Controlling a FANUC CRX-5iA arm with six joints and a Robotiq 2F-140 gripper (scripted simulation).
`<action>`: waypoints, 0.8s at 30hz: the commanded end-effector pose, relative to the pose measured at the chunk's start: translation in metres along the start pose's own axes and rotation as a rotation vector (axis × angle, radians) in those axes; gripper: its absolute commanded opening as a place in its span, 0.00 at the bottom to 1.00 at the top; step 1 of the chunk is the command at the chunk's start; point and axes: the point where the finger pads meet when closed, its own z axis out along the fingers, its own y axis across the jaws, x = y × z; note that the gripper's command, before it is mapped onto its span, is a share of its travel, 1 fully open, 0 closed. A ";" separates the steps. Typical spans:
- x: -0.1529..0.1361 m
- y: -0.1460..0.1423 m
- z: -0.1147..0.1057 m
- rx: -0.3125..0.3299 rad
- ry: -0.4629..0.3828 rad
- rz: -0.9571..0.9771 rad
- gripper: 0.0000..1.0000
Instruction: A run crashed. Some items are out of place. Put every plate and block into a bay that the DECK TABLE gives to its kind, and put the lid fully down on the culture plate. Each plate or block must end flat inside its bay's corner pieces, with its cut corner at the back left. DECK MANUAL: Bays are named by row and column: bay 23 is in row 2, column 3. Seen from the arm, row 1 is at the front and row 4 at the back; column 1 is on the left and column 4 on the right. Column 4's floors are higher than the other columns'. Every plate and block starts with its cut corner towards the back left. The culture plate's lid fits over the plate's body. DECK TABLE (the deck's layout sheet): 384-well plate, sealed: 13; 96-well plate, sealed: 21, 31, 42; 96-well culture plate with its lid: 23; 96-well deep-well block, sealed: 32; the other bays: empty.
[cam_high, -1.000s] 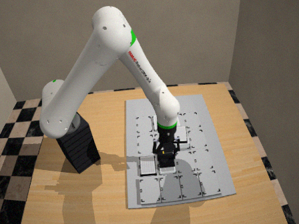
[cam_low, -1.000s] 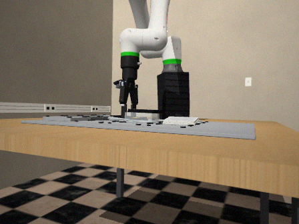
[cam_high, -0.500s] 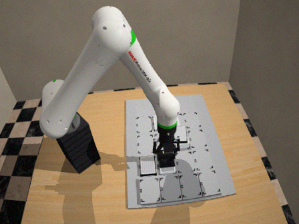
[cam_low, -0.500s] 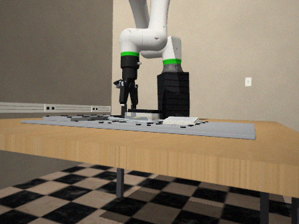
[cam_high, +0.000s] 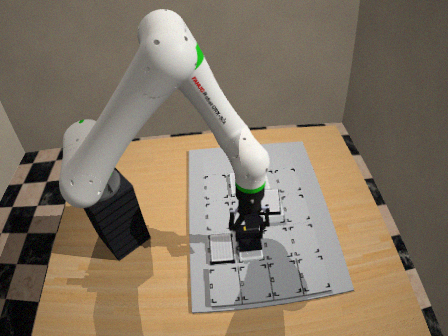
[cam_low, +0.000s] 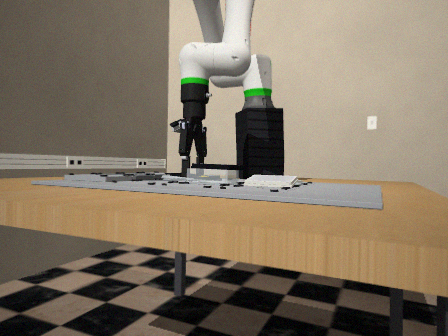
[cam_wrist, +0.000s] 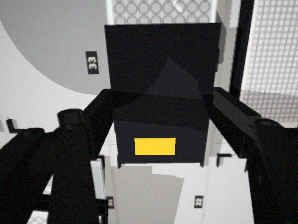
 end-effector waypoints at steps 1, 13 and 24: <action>0.000 -0.001 -0.001 0.002 0.000 0.000 0.59; 0.000 -0.001 -0.001 0.002 0.000 0.000 0.59; 0.000 -0.001 -0.001 0.002 0.000 0.000 0.58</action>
